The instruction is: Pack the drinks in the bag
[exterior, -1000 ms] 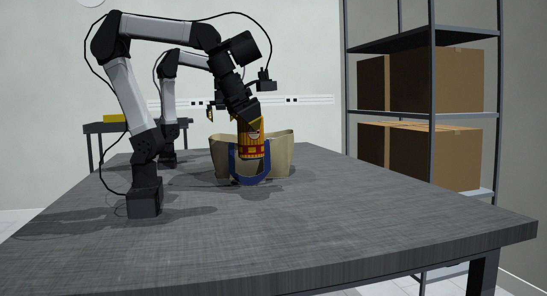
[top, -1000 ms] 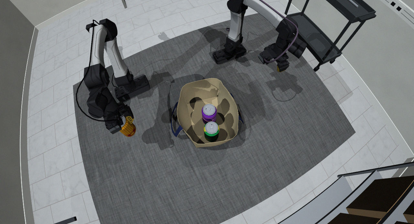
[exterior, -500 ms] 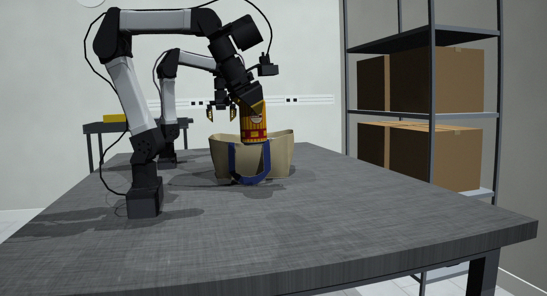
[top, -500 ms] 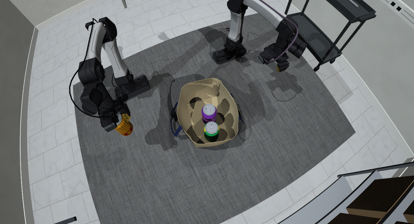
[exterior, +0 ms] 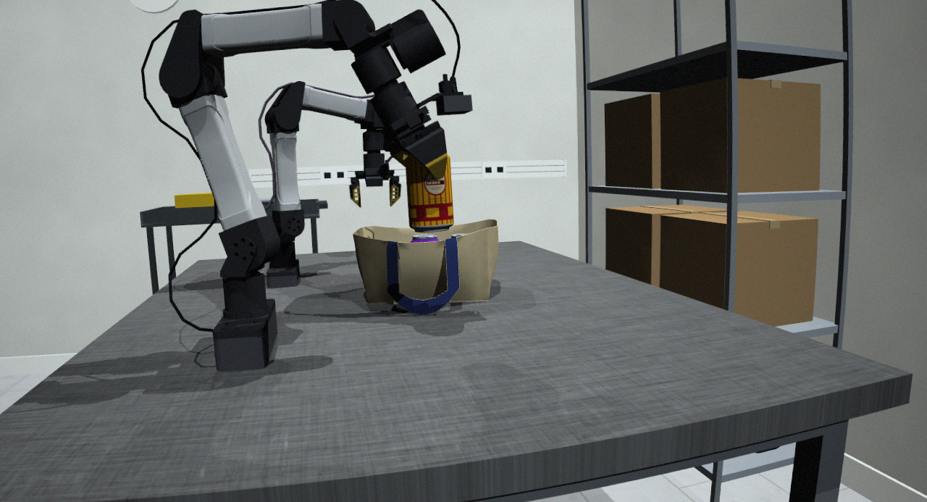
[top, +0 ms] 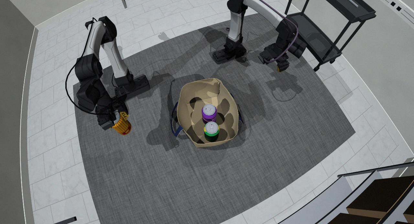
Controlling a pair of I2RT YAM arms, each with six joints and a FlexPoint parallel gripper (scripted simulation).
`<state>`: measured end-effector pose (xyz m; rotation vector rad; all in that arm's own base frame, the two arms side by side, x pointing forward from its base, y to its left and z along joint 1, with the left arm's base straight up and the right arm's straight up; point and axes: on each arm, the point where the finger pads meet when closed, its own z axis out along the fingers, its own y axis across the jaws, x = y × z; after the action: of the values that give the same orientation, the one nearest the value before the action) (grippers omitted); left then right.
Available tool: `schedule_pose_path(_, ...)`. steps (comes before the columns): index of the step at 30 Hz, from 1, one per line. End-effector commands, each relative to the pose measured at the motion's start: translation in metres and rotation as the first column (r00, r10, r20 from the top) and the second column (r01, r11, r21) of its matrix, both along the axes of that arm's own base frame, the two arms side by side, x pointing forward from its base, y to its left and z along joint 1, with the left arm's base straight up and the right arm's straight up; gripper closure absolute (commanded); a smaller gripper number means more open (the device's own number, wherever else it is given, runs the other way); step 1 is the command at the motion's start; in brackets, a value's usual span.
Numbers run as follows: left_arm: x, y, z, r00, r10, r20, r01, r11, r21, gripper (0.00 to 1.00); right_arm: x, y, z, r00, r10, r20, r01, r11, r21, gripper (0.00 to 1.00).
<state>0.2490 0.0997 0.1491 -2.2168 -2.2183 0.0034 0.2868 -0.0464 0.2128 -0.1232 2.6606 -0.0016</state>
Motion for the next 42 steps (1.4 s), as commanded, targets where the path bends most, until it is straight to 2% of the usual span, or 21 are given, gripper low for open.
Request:
schedule_pose_path(1,0.003,-0.002,0.005,0.999,-0.001,0.036,0.001,1.000,0.000,0.14,0.011,0.000,0.030,0.992,0.013,0.125,-0.011,1.000,-0.018,0.33)
schedule_pose_path(4,0.003,-0.002,0.005,0.999,-0.001,0.036,0.001,1.000,0.000,0.14,0.006,0.003,0.013,0.996,0.011,0.083,-0.011,1.000,-0.005,0.33)
schedule_pose_path(8,0.003,-0.002,0.005,0.999,-0.001,0.036,0.001,1.000,0.000,0.14,0.009,0.003,0.028,0.992,0.016,0.122,-0.014,1.000,-0.014,0.33)
schedule_pose_path(12,0.003,-0.002,0.005,0.999,-0.001,0.036,0.001,1.000,0.000,0.14,0.006,0.005,0.016,0.995,0.014,0.095,-0.014,1.000,-0.005,0.33)
schedule_pose_path(17,0.003,-0.002,0.005,0.999,-0.001,0.036,0.001,1.000,0.000,0.14,0.009,0.003,0.026,0.993,0.010,0.121,-0.009,1.000,-0.012,0.33)
schedule_pose_path(18,0.003,-0.002,0.005,0.999,-0.001,0.036,0.001,1.000,0.000,0.14,0.002,0.006,0.009,0.997,-0.023,0.074,0.024,1.000,-0.016,0.33)
schedule_pose_path(22,0.003,-0.002,0.005,0.999,-0.001,0.036,0.001,1.000,0.000,0.14,0.006,0.019,0.026,0.993,-0.021,0.119,0.023,1.000,-0.017,0.33)
schedule_pose_path(24,0.003,-0.002,0.005,0.999,-0.001,0.036,0.001,1.000,0.000,0.14,0.002,0.026,0.014,0.996,-0.023,0.089,0.024,1.000,-0.013,0.33)
schedule_pose_path(25,0.003,-0.002,0.005,0.999,-0.001,0.036,0.001,1.000,0.000,0.14,0.005,0.028,0.022,0.994,0.011,0.109,-0.009,1.000,-0.018,0.33)
schedule_pose_path(29,0.003,-0.002,0.005,0.999,-0.001,0.036,0.001,1.000,0.000,0.14,0.001,0.034,0.015,0.995,-0.027,0.093,0.028,1.000,-0.013,0.33)
schedule_pose_path(33,0.003,-0.002,0.005,0.999,-0.001,0.036,0.001,1.000,0.000,0.14,0.003,0.048,0.026,0.992,-0.022,0.123,0.023,1.000,-0.005,0.33)
schedule_pose_path(35,0.003,-0.002,0.005,0.999,-0.001,0.036,0.001,1.000,0.000,0.14,0.000,0.054,0.014,0.995,-0.024,0.093,0.025,1.000,-0.005,0.33)
schedule_pose_path(38,0.003,-0.002,0.005,0.999,-0.001,0.036,0.001,1.000,0.000,0.14,0.002,0.063,0.025,0.992,-0.026,0.122,0.027,1.000,0.000,0.33)
schedule_pose_path(42,0.003,-0.002,0.005,0.999,-0.001,0.036,0.001,1.000,0.000,0.14,0.000,0.074,0.020,0.994,0.005,0.110,-0.004,1.000,-0.003,0.33)
